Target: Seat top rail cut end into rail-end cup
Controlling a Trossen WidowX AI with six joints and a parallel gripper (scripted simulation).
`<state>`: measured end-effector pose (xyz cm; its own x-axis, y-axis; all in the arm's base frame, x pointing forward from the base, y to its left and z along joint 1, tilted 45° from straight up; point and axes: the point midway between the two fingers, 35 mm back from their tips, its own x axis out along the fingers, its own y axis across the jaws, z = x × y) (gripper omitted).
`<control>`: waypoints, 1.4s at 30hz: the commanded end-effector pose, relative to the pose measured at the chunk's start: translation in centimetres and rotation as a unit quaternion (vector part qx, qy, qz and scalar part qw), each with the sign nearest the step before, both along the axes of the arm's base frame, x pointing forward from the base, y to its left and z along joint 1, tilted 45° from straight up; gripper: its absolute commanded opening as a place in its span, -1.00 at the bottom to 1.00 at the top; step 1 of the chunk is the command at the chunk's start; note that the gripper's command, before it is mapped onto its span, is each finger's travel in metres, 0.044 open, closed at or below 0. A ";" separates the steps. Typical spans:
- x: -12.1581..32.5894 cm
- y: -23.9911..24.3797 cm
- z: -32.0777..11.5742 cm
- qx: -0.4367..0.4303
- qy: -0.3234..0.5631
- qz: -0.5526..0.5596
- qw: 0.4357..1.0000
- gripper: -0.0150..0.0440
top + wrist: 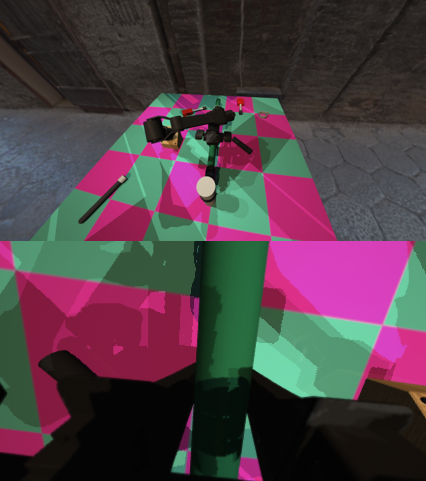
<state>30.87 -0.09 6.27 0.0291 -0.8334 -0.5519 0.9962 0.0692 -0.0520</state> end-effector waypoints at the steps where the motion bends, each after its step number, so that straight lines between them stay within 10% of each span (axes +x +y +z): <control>1: 0.1 0.1 0.3 -0.004 -0.001 0.002 1.000 -0.49; 42: 0.3 0.1 1.0 -0.005 -0.001 0.002 1.000 -0.49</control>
<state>30.83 0.05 6.61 0.0169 -0.8303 -0.5571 0.9965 0.0598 -0.0589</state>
